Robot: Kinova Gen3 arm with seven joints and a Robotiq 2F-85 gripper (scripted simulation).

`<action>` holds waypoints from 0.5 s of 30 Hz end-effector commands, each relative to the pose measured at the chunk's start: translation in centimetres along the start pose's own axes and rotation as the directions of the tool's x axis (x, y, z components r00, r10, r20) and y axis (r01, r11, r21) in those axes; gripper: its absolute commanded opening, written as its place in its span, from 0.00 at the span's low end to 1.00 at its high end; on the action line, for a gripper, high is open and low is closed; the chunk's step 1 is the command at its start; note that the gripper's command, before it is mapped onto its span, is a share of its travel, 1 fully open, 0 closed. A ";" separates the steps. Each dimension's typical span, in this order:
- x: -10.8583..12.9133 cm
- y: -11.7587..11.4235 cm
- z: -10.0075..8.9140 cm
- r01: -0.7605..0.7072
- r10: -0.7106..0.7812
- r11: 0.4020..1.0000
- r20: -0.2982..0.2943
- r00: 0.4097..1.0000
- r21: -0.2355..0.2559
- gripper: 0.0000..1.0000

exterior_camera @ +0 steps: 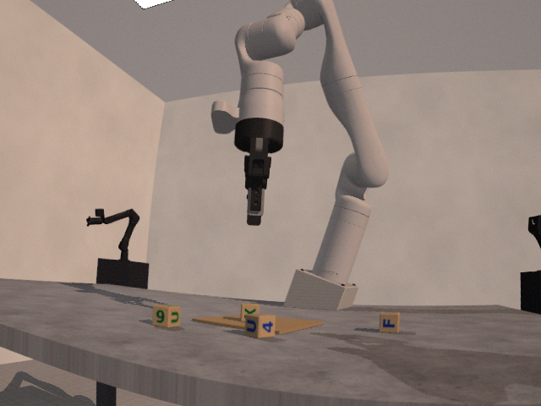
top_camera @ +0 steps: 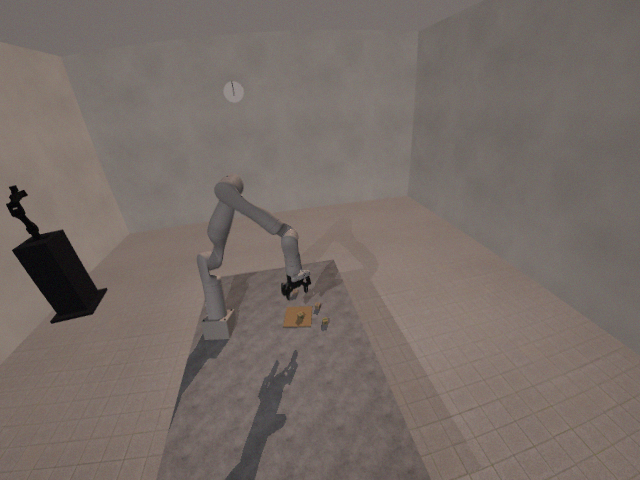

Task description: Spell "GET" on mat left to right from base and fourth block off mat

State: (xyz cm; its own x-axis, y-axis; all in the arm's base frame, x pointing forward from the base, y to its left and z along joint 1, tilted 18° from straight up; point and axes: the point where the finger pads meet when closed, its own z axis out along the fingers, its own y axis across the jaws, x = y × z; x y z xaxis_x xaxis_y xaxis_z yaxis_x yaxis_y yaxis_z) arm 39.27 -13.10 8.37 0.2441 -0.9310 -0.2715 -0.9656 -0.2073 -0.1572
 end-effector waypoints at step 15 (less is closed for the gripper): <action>-0.4 0.0 1.1 -0.288 0.288 0.958 0.014 0.957 -0.008 1.00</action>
State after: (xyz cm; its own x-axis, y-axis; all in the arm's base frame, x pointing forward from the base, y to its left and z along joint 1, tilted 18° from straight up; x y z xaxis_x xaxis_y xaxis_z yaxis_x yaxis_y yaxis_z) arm 39.18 -12.72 7.60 -0.0144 -0.9482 -0.3173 -0.9960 0.0415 -0.0788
